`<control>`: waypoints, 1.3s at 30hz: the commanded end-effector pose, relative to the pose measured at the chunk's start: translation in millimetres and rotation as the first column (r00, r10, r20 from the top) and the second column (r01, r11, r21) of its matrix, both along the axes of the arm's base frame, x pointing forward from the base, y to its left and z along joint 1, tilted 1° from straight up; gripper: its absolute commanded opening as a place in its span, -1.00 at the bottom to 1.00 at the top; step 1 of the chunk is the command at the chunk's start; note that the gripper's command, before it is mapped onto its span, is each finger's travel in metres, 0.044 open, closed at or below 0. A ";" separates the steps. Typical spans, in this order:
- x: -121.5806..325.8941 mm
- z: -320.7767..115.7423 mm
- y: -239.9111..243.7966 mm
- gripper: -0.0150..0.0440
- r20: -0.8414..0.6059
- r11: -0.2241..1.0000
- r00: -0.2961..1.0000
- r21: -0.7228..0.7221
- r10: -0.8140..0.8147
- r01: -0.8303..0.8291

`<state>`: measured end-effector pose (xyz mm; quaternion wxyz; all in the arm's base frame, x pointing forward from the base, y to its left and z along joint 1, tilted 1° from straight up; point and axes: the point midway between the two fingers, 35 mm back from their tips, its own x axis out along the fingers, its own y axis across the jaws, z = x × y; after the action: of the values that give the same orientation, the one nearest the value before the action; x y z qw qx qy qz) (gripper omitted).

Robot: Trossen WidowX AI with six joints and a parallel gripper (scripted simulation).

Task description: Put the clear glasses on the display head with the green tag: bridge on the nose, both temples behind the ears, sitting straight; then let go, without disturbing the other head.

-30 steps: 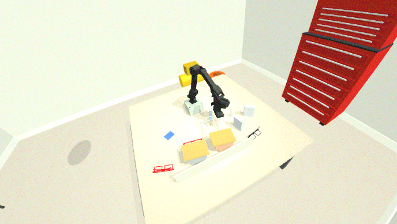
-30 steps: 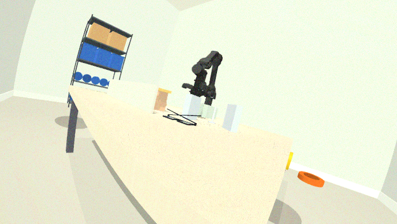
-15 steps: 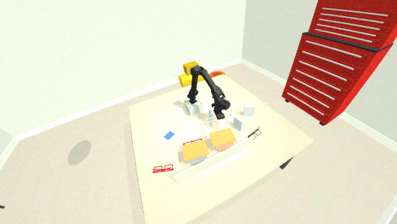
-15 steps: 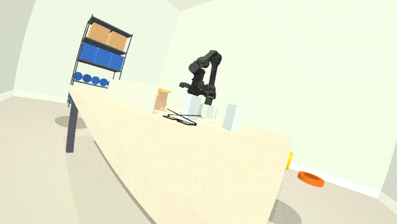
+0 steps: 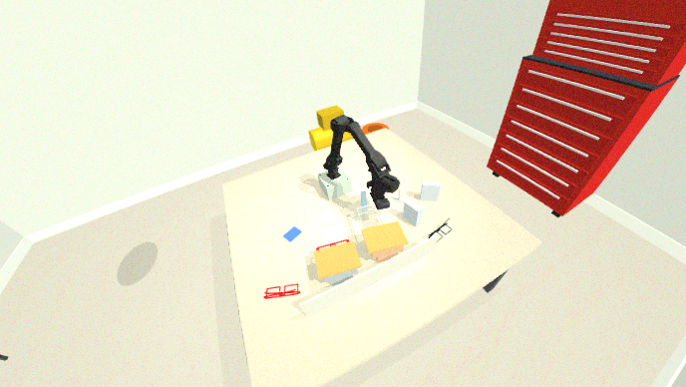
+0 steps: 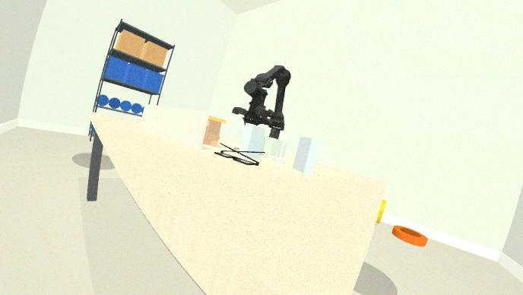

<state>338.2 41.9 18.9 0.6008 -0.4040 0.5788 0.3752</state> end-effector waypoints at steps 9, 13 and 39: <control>15.7 -0.3 -6.6 -0.49 -0.001 1.000 1.000 -0.002 0.003 -0.003; 20.5 -0.2 -8.6 -0.49 -0.001 1.000 1.000 -0.002 0.003 -0.003; 51.4 1.6 -22.0 -0.49 0.004 1.000 1.000 0.000 0.003 -0.003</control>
<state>384.4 21.6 21.2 0.6020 -0.4059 0.5776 0.3733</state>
